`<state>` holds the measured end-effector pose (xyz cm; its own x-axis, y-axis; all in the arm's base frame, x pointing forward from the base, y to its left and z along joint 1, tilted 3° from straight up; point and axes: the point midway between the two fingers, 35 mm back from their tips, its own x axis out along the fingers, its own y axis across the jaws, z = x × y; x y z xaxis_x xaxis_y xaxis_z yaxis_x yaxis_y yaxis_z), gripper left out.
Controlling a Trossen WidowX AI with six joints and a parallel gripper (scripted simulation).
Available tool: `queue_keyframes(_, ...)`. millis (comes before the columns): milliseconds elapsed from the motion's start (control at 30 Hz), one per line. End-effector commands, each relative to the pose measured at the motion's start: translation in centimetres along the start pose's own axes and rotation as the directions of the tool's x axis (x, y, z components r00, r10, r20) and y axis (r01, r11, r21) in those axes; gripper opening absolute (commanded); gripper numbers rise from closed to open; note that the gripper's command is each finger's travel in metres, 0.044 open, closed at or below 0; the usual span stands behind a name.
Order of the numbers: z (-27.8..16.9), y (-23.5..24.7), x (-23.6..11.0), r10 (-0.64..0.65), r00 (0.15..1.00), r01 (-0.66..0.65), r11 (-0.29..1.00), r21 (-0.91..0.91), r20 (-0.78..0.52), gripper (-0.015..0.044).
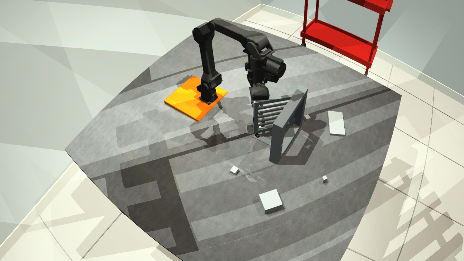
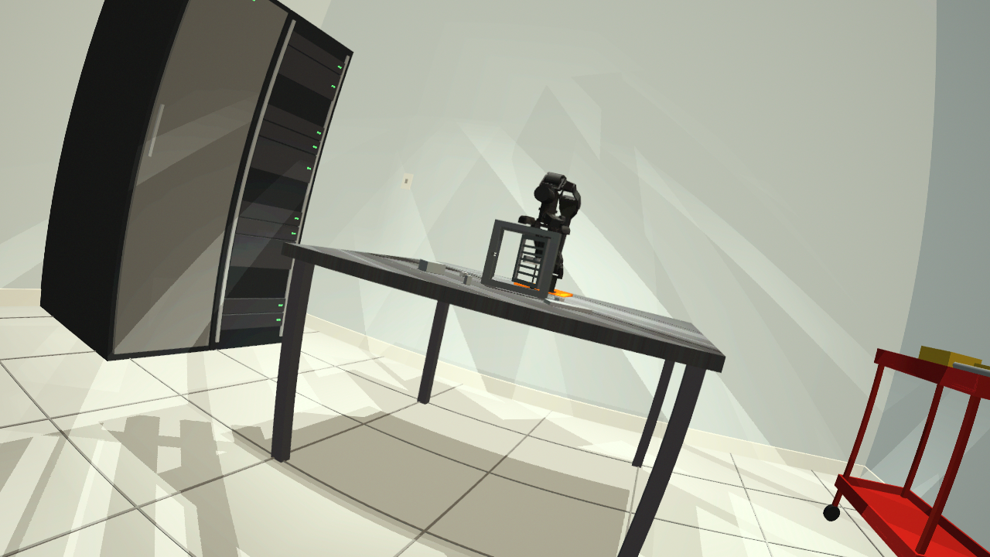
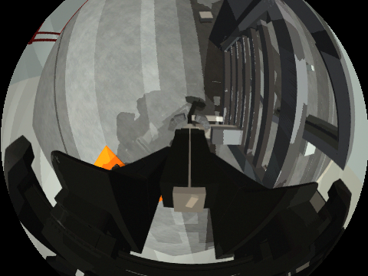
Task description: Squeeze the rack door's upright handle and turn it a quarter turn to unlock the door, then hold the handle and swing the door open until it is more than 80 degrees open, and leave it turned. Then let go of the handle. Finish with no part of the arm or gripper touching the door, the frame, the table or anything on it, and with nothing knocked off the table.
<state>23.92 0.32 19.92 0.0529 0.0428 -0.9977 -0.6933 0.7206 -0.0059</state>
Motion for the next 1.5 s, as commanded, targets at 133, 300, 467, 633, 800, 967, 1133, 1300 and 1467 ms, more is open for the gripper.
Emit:
queue_keyframes(133,0.5,1.4,0.0,-0.007,1.000,0.007,0.991,0.133,0.004,0.0025)
queue_keyframes(300,0.8,2.3,0.0,-0.007,1.000,0.006,0.980,0.197,0.005,0.0025)
queue_keyframes(467,1.2,3.1,0.0,-0.006,1.000,0.004,0.965,0.260,0.005,0.0025)
queue_keyframes(633,1.6,4.0,0.0,-0.005,1.000,0.003,0.947,0.322,0.006,0.0025)
queue_keyframes(800,2.1,4.8,0.0,-0.004,1.000,0.002,0.924,0.383,0.006,0.0025)
queue_keyframes(967,2.6,5.6,0.0,-0.004,1.000,0.000,0.897,0.442,0.007,0.0025)
queue_keyframes(1133,3.2,6.3,0.0,-0.003,1.000,-0.001,0.867,0.498,0.007,0.0025)
queue_keyframes(1300,3.8,7.0,0.0,-0.002,1.000,-0.002,0.833,0.553,0.008,0.0025)
queue_keyframes(1467,4.5,7.6,0.0,-0.002,1.000,-0.004,0.797,0.604,0.008,0.0025)
